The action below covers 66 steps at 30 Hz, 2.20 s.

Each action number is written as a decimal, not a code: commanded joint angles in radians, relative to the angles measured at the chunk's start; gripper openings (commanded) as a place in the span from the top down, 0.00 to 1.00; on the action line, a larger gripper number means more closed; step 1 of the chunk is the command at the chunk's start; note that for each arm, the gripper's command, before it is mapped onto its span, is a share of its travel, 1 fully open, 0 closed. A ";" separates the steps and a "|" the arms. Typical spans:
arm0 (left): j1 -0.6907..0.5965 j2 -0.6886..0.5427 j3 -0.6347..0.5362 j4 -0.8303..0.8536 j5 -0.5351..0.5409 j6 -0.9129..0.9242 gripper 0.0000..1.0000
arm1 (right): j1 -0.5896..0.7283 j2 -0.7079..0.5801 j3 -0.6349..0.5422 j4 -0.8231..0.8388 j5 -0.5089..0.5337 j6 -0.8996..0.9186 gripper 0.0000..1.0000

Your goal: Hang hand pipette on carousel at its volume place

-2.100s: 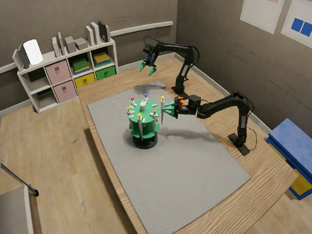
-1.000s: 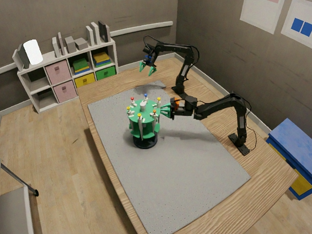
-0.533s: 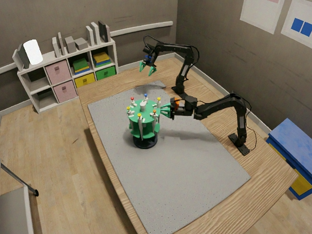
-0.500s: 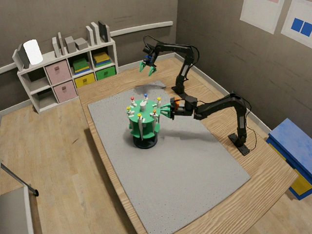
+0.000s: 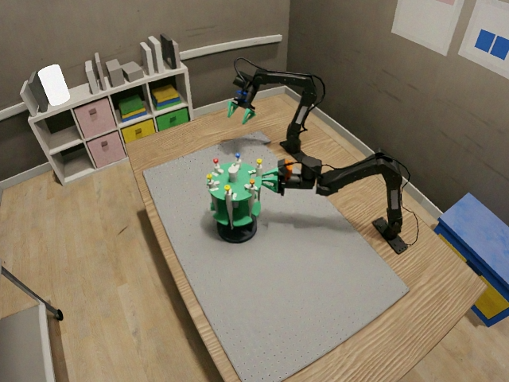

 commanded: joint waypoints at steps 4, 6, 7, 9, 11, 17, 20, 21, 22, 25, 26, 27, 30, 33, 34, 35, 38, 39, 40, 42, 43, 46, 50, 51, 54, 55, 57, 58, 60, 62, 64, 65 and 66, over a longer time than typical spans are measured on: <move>0.001 -0.040 0.046 0.033 0.003 -0.007 0.88 | -0.011 0.010 0.010 0.009 -0.023 -0.011 0.00; 0.001 -0.040 0.046 0.033 0.003 -0.007 0.88 | -0.011 0.010 0.010 0.009 -0.023 -0.011 0.00; 0.001 -0.040 0.046 0.033 0.003 -0.007 0.88 | -0.011 0.010 0.010 0.009 -0.023 -0.011 0.00; 0.001 -0.040 0.046 0.033 0.003 -0.007 0.88 | -0.011 0.010 0.010 0.009 -0.023 -0.011 0.00; 0.008 -0.027 0.051 0.031 0.009 -0.006 0.88 | -0.011 0.010 0.010 0.009 -0.023 -0.011 0.00; 0.021 0.008 0.087 0.013 0.020 -0.007 0.88 | -0.011 0.010 0.010 0.009 -0.023 -0.011 0.00; 0.026 0.032 0.105 0.006 0.025 -0.008 0.88 | -0.011 0.010 0.010 0.009 -0.023 -0.011 0.00; 0.028 0.030 0.111 -0.001 0.027 -0.008 0.88 | -0.011 0.010 0.010 0.009 -0.023 -0.011 0.00; 0.029 0.030 0.117 -0.002 0.028 -0.008 0.88 | -0.011 0.010 0.010 0.009 -0.023 -0.011 0.00; 0.032 0.045 0.128 0.003 0.031 -0.008 0.88 | -0.011 0.010 0.010 0.009 -0.023 -0.011 0.00; 0.032 0.045 0.128 0.003 0.031 -0.008 0.88 | -0.011 0.010 0.010 0.009 -0.023 -0.011 0.00; 0.027 0.018 0.132 0.002 0.032 -0.008 0.88 | -0.011 0.010 0.010 0.009 -0.023 -0.011 0.00; 0.026 0.019 0.132 0.006 0.027 -0.008 0.88 | -0.011 0.010 0.010 0.009 -0.023 -0.011 0.00; 0.026 0.019 0.133 0.005 0.026 -0.008 0.88 | -0.011 0.010 0.010 0.009 -0.023 -0.011 0.00; 0.026 0.019 0.133 0.005 0.026 -0.008 0.88 | -0.011 0.010 0.010 0.009 -0.023 -0.011 0.00; 0.026 0.019 0.133 0.005 0.026 -0.008 0.88 | -0.011 0.010 0.010 0.009 -0.023 -0.011 0.00; 0.026 0.019 0.133 0.005 0.026 -0.008 0.88 | -0.011 0.010 0.010 0.009 -0.023 -0.011 0.00; 0.026 0.019 0.133 0.005 0.026 -0.008 0.88 | -0.011 0.010 0.010 0.009 -0.023 -0.011 0.00; 0.026 0.019 0.133 0.005 0.026 -0.008 0.88 | -0.011 0.010 0.010 0.009 -0.023 -0.011 0.00; 0.026 0.019 0.133 0.005 0.026 -0.008 0.88 | -0.011 0.010 0.010 0.009 -0.023 -0.011 0.00; 0.026 0.019 0.133 0.005 0.026 -0.008 0.88 | -0.011 0.010 0.010 0.009 -0.023 -0.011 0.00; 0.026 0.019 0.133 0.005 0.026 -0.008 0.88 | -0.011 0.010 0.010 0.009 -0.023 -0.011 0.00; 0.026 0.019 0.133 0.005 0.026 -0.008 0.88 | -0.011 0.010 0.010 0.009 -0.023 -0.011 0.00; 0.026 0.019 0.133 0.005 0.026 -0.008 0.88 | -0.011 0.010 0.010 0.009 -0.023 -0.011 0.00; 0.026 0.019 0.133 0.005 0.026 -0.008 0.88 | -0.011 0.010 0.010 0.009 -0.023 -0.011 0.00; 0.026 0.019 0.133 0.005 0.026 -0.008 0.88 | -0.011 0.010 0.010 0.009 -0.023 -0.011 0.00; 0.026 0.019 0.133 0.005 0.026 -0.008 0.88 | -0.011 0.010 0.010 0.009 -0.023 -0.011 0.00; 0.026 0.019 0.133 0.005 0.026 -0.008 0.88 | -0.011 0.010 0.010 0.009 -0.023 -0.011 0.00; 0.026 0.019 0.133 0.005 0.026 -0.008 0.88 | -0.011 0.010 0.010 0.009 -0.023 -0.011 0.00; 0.026 0.019 0.133 0.005 0.026 -0.008 0.88 | -0.011 0.010 0.010 0.009 -0.023 -0.011 0.00; 0.026 0.019 0.133 0.005 0.026 -0.008 0.88 | -0.011 0.010 0.010 0.009 -0.023 -0.011 0.00; 0.026 0.019 0.133 0.005 0.026 -0.008 0.88 | -0.011 0.010 0.010 0.009 -0.023 -0.011 0.00; 0.026 0.019 0.133 0.005 0.026 -0.008 0.88 | -0.011 0.010 0.010 0.009 -0.023 -0.011 0.00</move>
